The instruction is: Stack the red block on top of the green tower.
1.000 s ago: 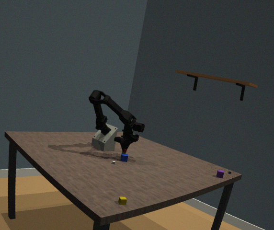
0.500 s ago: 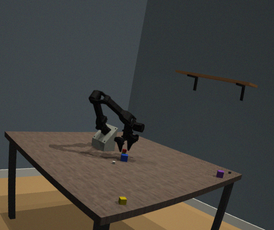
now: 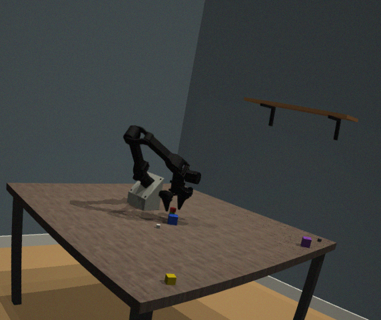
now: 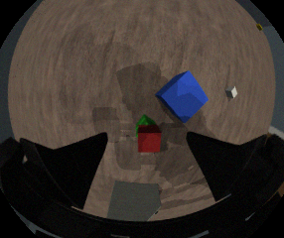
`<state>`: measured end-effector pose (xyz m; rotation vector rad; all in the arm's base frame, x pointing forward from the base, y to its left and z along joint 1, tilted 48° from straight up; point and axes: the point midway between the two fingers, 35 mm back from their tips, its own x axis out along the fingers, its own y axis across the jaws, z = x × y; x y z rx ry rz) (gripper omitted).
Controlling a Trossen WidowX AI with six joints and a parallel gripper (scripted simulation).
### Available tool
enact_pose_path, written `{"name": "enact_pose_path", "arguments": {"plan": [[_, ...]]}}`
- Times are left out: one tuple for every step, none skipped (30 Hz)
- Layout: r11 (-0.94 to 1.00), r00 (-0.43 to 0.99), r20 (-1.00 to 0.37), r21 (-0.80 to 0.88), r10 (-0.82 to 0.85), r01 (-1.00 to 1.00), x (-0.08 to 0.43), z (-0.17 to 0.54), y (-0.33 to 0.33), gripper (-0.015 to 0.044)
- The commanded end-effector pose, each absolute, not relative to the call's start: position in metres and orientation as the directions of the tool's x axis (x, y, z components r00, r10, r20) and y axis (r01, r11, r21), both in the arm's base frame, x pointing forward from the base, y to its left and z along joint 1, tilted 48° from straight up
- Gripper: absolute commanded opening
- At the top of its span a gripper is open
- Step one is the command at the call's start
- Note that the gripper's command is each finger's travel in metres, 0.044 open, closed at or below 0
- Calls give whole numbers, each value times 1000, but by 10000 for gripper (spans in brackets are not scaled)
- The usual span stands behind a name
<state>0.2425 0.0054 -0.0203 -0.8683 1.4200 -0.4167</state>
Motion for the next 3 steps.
{"name": "enact_pose_path", "arguments": {"plan": [[640, 149, -679, -731, -719, -238, 243, -20, 5, 440], [640, 149, -679, -731, -719, -238, 243, -20, 5, 440], [640, 149, -679, -731, -719, -238, 243, -20, 5, 440]]}}
